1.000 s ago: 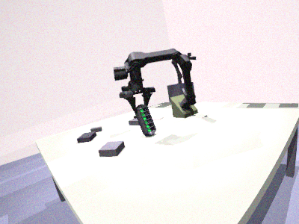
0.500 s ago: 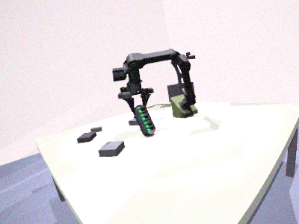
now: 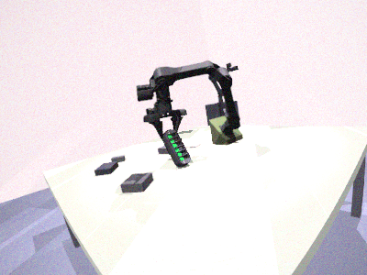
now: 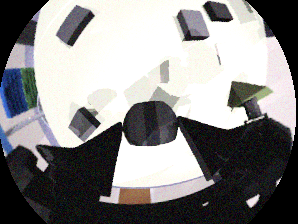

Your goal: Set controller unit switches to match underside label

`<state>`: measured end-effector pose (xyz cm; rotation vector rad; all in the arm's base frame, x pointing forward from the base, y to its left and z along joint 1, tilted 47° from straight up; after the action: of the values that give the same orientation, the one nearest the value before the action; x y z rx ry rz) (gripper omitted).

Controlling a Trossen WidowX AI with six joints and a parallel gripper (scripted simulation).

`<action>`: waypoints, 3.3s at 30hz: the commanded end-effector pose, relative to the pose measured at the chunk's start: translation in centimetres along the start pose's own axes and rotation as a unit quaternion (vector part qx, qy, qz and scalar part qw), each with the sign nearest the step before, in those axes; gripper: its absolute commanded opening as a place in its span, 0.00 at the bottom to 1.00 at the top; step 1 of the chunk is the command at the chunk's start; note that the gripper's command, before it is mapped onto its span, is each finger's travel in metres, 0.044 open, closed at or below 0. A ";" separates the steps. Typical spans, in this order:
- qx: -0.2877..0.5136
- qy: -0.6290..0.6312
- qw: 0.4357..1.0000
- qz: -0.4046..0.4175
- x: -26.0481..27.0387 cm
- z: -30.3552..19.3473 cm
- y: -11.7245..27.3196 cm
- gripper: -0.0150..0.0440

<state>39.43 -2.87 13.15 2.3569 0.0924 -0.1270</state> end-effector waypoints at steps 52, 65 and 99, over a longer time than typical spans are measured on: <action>0.002 0.003 1.000 -0.010 0.9 3.3 -3.0 0.83; 0.002 0.003 1.000 -0.010 1.1 4.1 -3.6 0.83; 0.002 0.003 1.000 -0.010 1.5 5.7 -5.6 0.83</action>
<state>40.02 -3.18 5.29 2.3524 0.1141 -0.1236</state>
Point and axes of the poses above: the point midway between the two fingers, 35 mm back from their tips, its own y axis back along the fingers, its own x axis across the jaws, z = x × y, the point moved 7 cm from there along y, back along the fingers, and after that the axes turned 15 degrees about -y, right-handed, at the moved point
